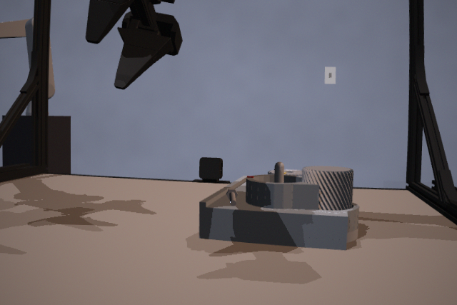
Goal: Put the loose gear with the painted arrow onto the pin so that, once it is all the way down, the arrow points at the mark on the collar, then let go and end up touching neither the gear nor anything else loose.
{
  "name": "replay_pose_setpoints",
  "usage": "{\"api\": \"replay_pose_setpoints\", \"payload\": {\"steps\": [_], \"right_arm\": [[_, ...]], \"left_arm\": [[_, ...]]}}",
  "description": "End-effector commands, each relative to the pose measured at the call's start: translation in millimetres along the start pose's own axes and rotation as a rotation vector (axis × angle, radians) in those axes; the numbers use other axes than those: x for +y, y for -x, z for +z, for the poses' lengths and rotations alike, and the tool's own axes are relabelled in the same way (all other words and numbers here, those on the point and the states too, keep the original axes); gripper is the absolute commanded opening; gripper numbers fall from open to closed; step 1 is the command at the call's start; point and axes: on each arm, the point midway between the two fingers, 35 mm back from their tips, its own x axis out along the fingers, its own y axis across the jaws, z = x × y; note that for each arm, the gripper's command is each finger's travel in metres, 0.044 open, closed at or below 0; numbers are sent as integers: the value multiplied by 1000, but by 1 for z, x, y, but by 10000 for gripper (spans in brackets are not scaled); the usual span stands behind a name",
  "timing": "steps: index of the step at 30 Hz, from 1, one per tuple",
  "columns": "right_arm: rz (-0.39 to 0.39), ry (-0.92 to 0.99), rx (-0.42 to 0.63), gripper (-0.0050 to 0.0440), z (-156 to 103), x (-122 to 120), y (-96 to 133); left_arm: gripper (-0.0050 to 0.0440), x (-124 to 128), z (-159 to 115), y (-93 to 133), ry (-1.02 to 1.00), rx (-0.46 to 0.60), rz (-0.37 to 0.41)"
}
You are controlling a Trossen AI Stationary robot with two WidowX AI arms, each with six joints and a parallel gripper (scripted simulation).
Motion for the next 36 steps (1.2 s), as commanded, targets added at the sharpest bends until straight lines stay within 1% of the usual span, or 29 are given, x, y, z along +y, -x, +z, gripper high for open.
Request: {"api": "replay_pose_setpoints", "payload": {"steps": [1,9,11,13,14,17,26,28,32,36], "right_arm": [[2,7,-13,400,10,-4,13],[2,7,-6,400,18,-10,38],[2,7,-6,400,18,-10,38],[2,6,-3,400,21,-10,45],[1,6,-2,400,22,-10,50],[1,5,0,400,25,-9,59],[1,1,7,400,31,0,83],[1,1,7,400,31,0,83],[1,-2,9,400,34,6,92],[1,-4,11,400,35,12,99]], "left_arm": [[400,-34,-10,-1,-285,9,-47],[400,-96,-32,10,-954,-43,-147],[400,-96,-32,10,-954,-43,-147],[400,-114,-41,13,-1189,-71,-173],[400,-125,-47,15,-1277,-85,-189],[400,-146,-59,20,-1526,-125,-218],[400,-202,-102,34,-2264,-290,-284],[400,-202,-102,34,-2264,-290,-284],[400,-225,-125,40,-2600,-393,-301],[400,-243,-146,46,-2864,-491,-308]]}}
